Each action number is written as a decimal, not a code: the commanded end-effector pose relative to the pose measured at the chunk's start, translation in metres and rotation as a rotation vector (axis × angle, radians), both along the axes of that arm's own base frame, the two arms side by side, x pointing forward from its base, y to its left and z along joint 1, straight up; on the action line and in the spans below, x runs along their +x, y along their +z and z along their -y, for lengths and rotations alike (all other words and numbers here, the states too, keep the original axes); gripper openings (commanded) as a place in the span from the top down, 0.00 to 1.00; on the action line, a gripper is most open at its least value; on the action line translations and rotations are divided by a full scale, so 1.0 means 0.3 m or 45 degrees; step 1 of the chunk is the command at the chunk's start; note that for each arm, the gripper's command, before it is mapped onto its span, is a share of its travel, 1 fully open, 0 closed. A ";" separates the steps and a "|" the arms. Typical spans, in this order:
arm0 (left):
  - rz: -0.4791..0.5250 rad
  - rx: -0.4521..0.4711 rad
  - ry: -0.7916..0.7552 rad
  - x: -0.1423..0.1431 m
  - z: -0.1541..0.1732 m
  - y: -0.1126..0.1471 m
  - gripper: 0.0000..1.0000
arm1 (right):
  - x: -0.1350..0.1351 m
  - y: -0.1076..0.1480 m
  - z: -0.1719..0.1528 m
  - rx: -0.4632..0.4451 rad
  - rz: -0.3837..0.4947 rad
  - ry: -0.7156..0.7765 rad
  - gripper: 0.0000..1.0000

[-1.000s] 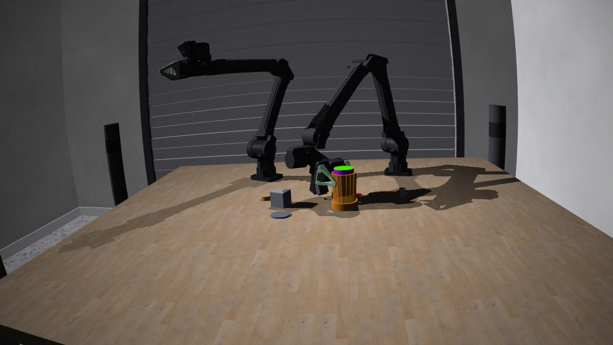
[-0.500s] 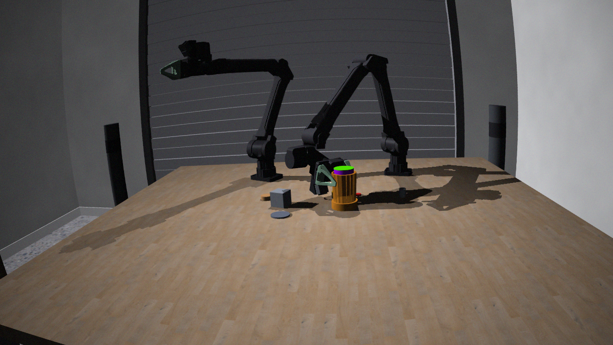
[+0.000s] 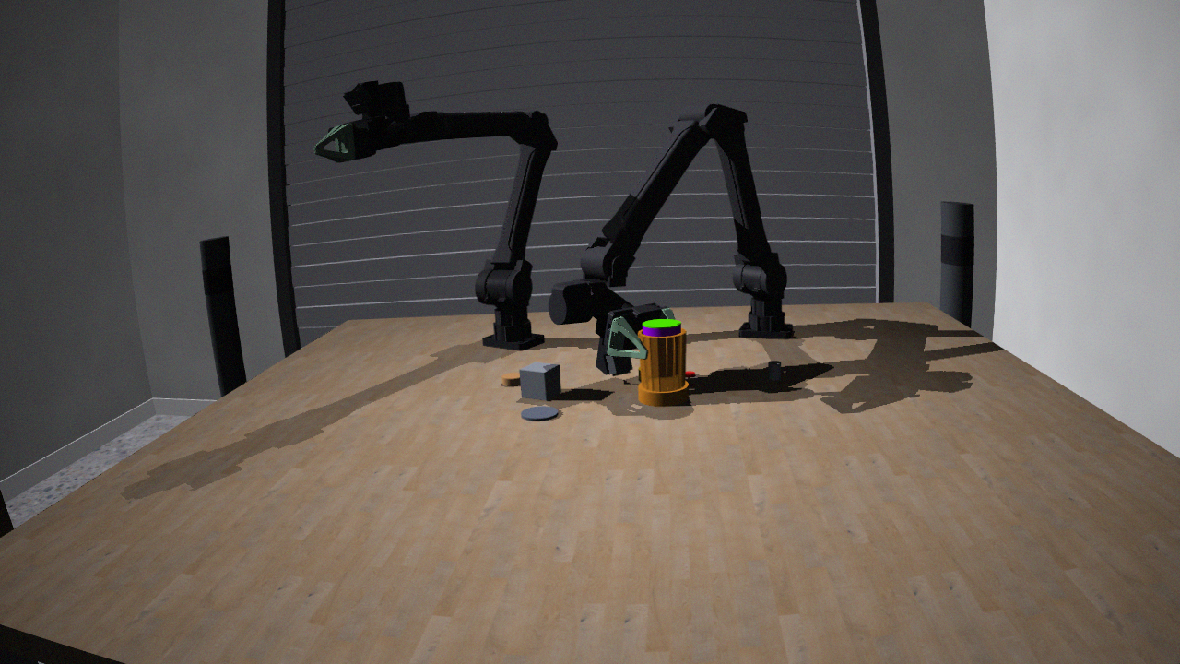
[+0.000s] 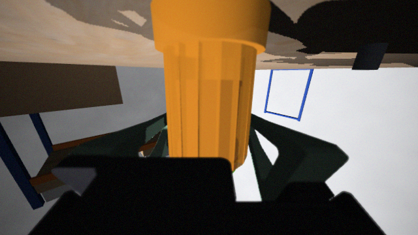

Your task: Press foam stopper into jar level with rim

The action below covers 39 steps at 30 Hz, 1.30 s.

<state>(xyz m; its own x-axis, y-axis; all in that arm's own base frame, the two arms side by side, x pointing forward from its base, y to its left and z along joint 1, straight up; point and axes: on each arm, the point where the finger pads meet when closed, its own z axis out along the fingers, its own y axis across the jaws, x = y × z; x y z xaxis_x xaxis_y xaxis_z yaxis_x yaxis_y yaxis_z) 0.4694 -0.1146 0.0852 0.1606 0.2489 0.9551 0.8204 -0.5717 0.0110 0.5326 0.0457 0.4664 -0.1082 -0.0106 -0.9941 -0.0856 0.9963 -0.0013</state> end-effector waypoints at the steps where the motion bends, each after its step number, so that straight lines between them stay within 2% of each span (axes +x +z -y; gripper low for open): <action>1: 0.052 -0.021 -0.034 0.038 0.052 0.081 0.36 | 0.041 0.021 -0.054 0.006 -0.036 0.036 1.00; 6: 0.052 -0.021 -0.034 0.038 0.052 0.081 0.36 | 0.049 -0.008 -0.097 0.002 -0.076 0.066 1.00; 7: 0.052 -0.021 -0.034 0.038 0.052 0.081 0.36 | 0.049 -0.051 -0.106 -0.007 -0.110 0.072 1.00; 8: 0.052 -0.021 -0.034 0.038 0.052 0.081 0.36 | 0.051 -0.017 -0.120 0.001 -0.095 0.081 1.00; 14: 0.052 -0.021 -0.034 0.038 0.052 0.081 0.36 | 0.058 -0.086 -0.214 -0.012 -0.183 0.142 1.00; 21: 0.052 -0.021 -0.034 0.038 0.052 0.081 0.36 | 0.059 -0.139 -0.315 -0.032 -0.267 0.208 1.00; 23: 0.052 -0.021 -0.034 0.038 0.052 0.081 0.36 | 0.059 -0.139 -0.315 -0.032 -0.267 0.208 1.00; 24: 0.052 -0.021 -0.034 0.038 0.052 0.081 0.36 | 0.056 -0.181 -0.322 -0.044 -0.299 0.214 1.00; 25: 0.052 -0.021 -0.034 0.038 0.052 0.081 0.36 | 0.058 -0.145 -0.337 -0.036 -0.282 0.221 1.00; 39: 0.052 -0.021 -0.034 0.038 0.052 0.081 0.36 | 0.028 -0.266 -0.528 -0.090 -0.450 0.343 1.00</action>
<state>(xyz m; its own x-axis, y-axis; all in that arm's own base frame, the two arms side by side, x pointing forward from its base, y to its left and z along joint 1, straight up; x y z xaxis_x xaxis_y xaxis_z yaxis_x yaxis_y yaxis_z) 0.4694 -0.1146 0.0852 0.1606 0.2489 0.9551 0.8204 -0.5717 0.0110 0.5319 0.1947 0.3784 -0.4134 -0.1525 -0.8977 -0.3443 0.9389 -0.0009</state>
